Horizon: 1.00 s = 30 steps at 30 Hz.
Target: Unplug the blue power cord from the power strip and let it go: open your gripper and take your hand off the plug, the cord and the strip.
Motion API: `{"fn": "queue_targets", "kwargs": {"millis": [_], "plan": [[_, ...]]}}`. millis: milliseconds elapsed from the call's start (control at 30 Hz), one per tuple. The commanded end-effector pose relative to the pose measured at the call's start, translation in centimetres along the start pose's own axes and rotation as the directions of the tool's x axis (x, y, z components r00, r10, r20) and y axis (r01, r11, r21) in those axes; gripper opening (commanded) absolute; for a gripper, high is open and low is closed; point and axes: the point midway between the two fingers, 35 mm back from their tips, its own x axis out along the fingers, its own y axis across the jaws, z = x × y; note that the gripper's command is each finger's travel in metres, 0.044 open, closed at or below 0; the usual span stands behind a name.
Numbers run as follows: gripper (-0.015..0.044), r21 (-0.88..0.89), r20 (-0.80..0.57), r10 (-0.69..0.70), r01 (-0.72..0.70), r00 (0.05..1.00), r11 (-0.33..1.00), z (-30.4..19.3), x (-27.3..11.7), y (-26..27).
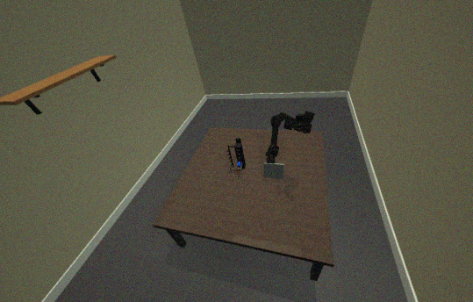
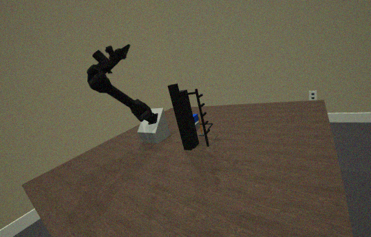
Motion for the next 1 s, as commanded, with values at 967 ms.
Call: {"fn": "queue_targets", "kwargs": {"millis": [967], "plan": [[0.016, -0.484, -0.84, -0.537, -0.548, 0.073, 0.682, -32.0, 14.5, -36.4]]}}
